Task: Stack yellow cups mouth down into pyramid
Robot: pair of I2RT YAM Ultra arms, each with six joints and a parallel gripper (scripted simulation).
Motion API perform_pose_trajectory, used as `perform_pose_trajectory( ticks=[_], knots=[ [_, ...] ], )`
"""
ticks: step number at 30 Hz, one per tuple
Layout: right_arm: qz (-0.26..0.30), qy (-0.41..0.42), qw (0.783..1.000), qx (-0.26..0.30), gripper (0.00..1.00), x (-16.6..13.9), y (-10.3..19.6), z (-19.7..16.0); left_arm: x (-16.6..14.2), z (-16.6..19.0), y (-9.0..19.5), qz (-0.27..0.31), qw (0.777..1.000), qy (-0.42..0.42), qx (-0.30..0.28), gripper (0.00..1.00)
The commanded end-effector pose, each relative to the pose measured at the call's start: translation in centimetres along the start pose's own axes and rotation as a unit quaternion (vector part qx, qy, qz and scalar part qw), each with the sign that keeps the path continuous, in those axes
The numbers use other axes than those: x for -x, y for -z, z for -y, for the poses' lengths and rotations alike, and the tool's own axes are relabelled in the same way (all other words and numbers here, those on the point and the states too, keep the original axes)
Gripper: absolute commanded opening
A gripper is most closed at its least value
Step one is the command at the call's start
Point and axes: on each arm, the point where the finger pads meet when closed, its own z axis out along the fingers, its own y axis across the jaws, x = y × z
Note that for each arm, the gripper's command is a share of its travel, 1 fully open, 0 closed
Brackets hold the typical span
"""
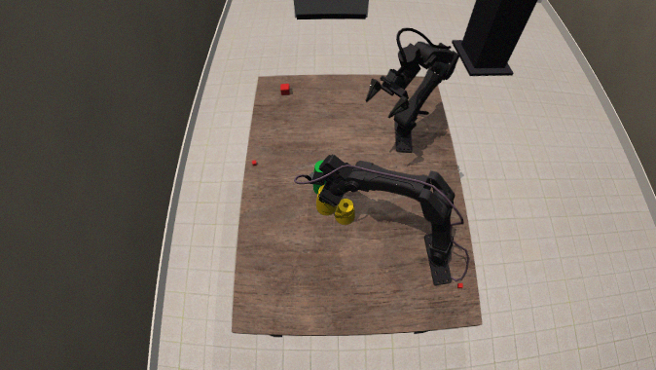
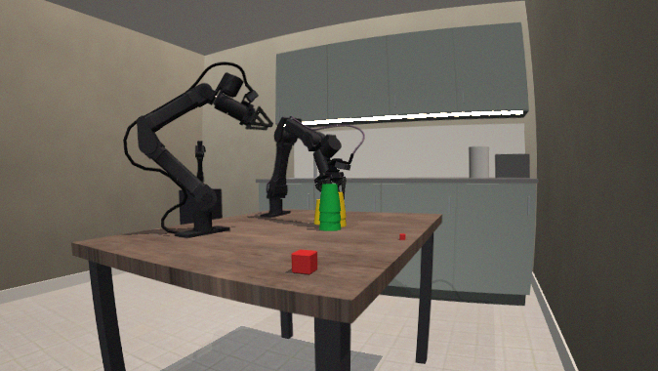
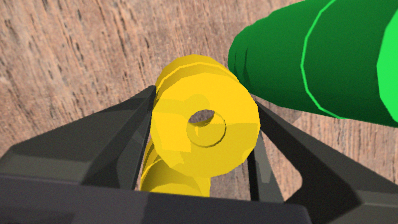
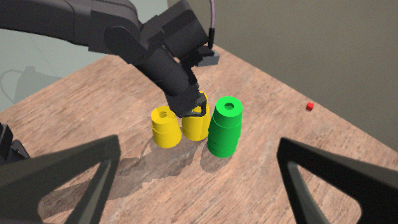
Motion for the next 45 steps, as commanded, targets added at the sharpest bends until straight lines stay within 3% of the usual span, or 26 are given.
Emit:
perform_pose_trajectory(
  ticks=[1,4,8,9,19,45],
  knots=[
    [0.006,-0.001,1.000,0.001,1.00,0.0,0.4,-0.1,1.2,-0.1,1.5,0.029,1.000,0.005,0.004,0.52],
    [0.006,-0.001,1.000,0.001,1.00,0.0,0.4,-0.1,1.2,-0.1,1.5,0.029,1.000,0.005,0.003,0.50],
    [0.006,-0.001,1.000,0.001,1.00,0.0,0.4,-0.1,1.4,0.0,2.0,0.029,1.000,0.004,0.003,0.05],
    [0.006,-0.001,1.000,0.001,1.00,0.0,0.4,-0.1,1.4,-0.1,2.1,0.026,1.000,0.003,0.003,0.00],
    [0.006,-0.001,1.000,0.001,1.00,0.0,0.4,-0.1,2.2,0.0,3.6,0.026,1.000,0.003,0.003,0.00],
    [0.006,-0.001,1.000,0.001,1.00,0.0,0.4,-0.1,6.2,0.0,11.4,0.017,1.000,0.003,0.004,0.00]
  ],
)
